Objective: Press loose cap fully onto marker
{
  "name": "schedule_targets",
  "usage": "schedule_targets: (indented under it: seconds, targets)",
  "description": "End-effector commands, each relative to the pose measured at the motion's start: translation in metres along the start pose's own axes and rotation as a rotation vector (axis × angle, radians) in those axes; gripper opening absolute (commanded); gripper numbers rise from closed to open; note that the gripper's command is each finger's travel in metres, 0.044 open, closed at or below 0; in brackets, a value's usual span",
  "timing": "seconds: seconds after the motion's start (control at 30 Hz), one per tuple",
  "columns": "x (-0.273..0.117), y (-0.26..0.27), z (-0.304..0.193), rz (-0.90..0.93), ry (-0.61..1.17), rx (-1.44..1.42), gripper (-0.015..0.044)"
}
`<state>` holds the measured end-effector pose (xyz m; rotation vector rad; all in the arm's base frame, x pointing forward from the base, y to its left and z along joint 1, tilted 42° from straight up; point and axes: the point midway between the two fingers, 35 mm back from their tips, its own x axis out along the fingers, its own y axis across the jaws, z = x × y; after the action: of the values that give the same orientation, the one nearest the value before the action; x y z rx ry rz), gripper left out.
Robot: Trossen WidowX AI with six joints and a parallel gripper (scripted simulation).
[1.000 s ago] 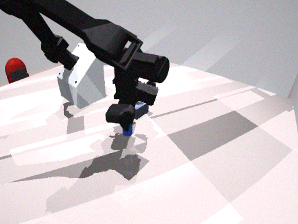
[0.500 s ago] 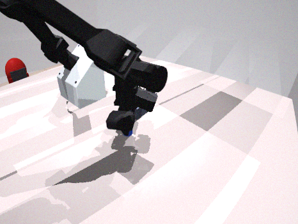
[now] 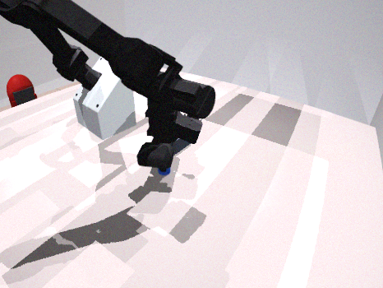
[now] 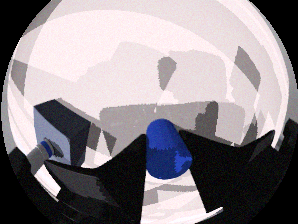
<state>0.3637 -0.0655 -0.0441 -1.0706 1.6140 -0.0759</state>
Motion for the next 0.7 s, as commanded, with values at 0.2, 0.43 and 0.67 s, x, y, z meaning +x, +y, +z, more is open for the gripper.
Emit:
schedule_targets:
  seconds: [0.2, 0.43, 0.67]
  targets:
    - [-0.021, -0.001, 0.003, -0.006, -0.012, -0.011, 0.0000]
    - [-0.041, 0.000, 0.002, -0.001, -0.003, -0.004, 0.0000]
    - [-0.059, 0.000, 0.001, 0.001, 0.006, 0.002, 0.0000]
